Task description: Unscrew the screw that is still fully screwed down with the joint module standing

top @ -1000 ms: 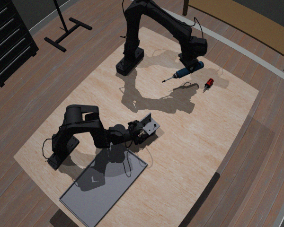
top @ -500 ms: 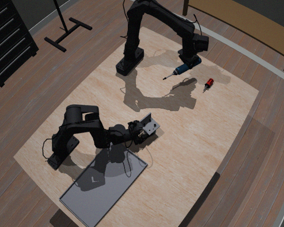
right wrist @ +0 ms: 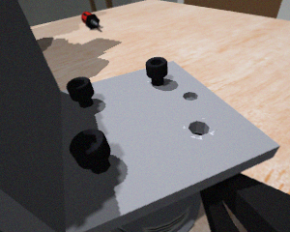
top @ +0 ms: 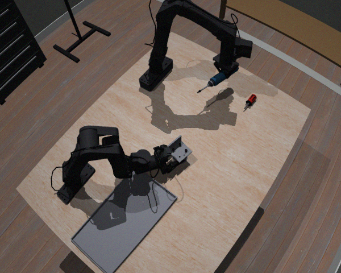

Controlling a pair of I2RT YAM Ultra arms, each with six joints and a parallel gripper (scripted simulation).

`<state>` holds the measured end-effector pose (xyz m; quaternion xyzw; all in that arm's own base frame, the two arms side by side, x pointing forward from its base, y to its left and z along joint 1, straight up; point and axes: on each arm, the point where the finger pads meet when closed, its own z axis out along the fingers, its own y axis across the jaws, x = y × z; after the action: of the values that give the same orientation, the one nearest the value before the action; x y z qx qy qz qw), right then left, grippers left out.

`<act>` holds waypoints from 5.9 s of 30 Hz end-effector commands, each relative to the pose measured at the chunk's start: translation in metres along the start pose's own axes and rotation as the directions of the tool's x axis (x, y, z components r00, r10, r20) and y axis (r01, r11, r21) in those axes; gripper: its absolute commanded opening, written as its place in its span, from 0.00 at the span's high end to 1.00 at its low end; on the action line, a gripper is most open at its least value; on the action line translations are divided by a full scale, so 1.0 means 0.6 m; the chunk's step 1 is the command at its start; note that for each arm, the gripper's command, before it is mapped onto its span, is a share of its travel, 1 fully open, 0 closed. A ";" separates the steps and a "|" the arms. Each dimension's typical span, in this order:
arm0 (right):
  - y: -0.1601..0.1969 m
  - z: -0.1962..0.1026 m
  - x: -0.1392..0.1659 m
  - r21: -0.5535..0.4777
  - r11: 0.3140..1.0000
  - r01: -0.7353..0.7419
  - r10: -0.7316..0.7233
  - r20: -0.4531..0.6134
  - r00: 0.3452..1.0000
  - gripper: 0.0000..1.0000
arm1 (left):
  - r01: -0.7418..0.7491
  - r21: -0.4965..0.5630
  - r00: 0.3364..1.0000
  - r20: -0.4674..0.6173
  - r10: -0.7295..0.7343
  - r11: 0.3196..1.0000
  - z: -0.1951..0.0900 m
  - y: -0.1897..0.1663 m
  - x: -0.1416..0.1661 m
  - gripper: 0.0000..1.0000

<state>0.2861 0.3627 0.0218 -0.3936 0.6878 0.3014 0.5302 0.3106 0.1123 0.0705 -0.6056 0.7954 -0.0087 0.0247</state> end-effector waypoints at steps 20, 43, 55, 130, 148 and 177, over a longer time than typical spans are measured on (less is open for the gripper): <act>0.000 0.002 -0.004 0.003 1.000 -0.003 0.003 0.001 1.000 0.41 | 0.074 -0.015 0.997 -0.004 -0.074 0.997 -0.043 0.010 -0.011 0.58; 0.000 0.002 -0.004 0.003 1.000 -0.003 0.003 0.001 1.000 0.41 | 0.073 -0.042 0.997 -0.021 -0.074 0.996 0.027 0.022 -0.003 0.58; 0.000 0.002 -0.004 0.003 1.000 -0.003 0.003 0.001 1.000 0.41 | 0.073 -0.051 0.997 -0.027 -0.074 0.996 0.070 0.025 -0.001 0.58; 0.000 0.002 -0.004 0.003 1.000 -0.003 0.003 0.001 1.000 0.41 | 0.071 -0.011 0.997 -0.002 -0.071 0.997 0.131 0.014 -0.009 0.58; 0.000 0.002 -0.004 0.003 1.000 -0.003 0.003 0.001 1.000 0.41 | 0.064 -0.030 0.998 -0.013 -0.065 0.997 0.141 0.020 -0.004 0.58; 0.000 0.002 -0.004 0.003 1.000 -0.003 0.003 0.001 1.000 0.41 | 0.074 -0.035 0.997 -0.018 -0.075 0.997 0.144 0.024 -0.007 0.58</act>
<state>0.2861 0.3627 0.0218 -0.3936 0.6878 0.3014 0.5302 0.2991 0.1213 -0.0191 -0.6370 0.7709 0.0000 -0.0004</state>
